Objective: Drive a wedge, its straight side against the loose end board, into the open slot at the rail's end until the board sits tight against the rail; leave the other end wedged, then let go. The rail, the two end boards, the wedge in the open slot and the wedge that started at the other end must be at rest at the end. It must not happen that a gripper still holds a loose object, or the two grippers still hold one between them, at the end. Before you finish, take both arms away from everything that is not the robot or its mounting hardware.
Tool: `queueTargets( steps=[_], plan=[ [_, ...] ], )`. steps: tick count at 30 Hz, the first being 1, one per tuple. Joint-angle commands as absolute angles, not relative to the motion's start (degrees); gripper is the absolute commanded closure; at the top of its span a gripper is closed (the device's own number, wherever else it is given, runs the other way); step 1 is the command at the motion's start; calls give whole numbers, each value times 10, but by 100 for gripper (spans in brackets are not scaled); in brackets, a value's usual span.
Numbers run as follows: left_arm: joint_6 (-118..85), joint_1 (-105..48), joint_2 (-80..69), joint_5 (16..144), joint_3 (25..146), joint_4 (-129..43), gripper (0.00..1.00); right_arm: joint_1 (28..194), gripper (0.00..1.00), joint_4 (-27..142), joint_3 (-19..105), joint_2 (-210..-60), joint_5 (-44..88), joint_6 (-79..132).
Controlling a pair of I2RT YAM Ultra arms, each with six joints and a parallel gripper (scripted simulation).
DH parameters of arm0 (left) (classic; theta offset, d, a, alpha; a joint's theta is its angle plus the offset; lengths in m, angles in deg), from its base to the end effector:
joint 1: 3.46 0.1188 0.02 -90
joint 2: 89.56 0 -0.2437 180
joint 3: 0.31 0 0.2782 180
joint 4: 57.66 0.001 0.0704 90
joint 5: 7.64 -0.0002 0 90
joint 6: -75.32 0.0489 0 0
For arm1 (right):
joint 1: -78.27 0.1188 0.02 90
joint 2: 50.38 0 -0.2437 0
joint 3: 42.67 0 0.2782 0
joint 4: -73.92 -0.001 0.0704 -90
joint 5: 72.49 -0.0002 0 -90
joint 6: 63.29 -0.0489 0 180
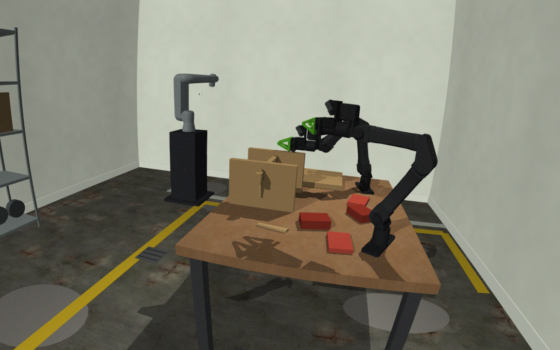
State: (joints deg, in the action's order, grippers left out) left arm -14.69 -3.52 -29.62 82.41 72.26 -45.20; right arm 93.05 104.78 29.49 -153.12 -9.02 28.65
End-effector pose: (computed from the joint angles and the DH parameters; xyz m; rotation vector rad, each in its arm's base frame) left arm 0.2887 0.0007 0.3907 0.0000 1.5678 -0.0003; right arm 0.4186 0.0889 0.2153 0.1359 1.5635 -0.1862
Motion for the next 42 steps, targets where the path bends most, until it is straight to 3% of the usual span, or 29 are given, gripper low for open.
queueTargets(
  steps=[1,19,42],
  plan=[
    [-148,-41,-290,827,749,-466,54,934,61,1043,304,-1528,-91,285],
    [-148,-41,-290,827,749,-466,54,935,61,1025,316,-1518,-91,285],
    [-148,-41,-290,827,749,-466,54,936,61,861,440,-1456,-91,285]
  ],
)
